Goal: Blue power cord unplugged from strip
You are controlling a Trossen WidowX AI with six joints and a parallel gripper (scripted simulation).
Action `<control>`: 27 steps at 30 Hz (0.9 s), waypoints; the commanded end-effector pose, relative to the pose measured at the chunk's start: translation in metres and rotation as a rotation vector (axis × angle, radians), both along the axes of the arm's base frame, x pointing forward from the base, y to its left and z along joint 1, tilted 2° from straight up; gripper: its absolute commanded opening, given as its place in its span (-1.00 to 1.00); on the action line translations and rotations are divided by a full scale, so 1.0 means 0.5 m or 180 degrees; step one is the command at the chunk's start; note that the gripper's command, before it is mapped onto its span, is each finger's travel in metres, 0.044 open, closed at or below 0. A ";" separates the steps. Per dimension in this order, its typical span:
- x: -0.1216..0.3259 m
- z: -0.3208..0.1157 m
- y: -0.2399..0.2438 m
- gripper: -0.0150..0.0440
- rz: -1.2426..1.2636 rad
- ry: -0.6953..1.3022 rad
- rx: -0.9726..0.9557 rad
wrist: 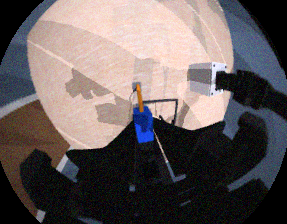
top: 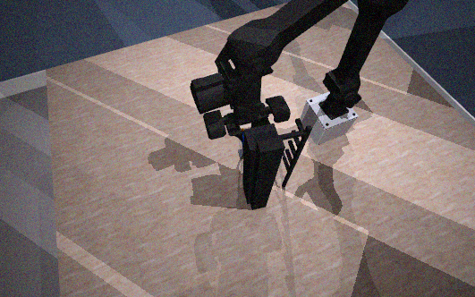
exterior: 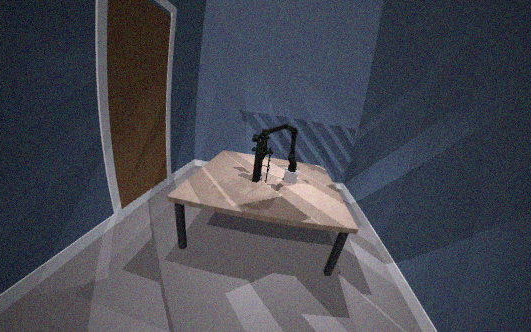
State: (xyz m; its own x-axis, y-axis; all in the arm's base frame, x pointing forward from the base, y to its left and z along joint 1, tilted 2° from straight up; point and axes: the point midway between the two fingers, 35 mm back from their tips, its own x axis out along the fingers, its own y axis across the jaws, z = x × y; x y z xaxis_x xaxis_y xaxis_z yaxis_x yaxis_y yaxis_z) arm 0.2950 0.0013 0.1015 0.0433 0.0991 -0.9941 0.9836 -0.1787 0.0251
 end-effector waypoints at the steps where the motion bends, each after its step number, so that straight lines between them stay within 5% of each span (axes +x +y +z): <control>1: -0.017 0.000 -0.068 -0.49 -0.0149 0.0043 -0.0236; 5: -0.022 0.000 -0.080 -0.49 -0.0150 0.0046 -0.0238; 22: -0.020 0.004 -0.100 1.00 -0.0156 0.0053 -0.0245; 27: -0.041 0.018 -0.179 1.00 -0.0156 0.0057 -0.0258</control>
State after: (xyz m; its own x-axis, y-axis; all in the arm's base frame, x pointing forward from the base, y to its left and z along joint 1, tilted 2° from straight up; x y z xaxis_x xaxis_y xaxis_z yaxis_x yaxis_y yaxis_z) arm 0.2786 -0.0669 0.1036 0.0179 0.0240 -0.9996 0.9743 -0.2251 0.0120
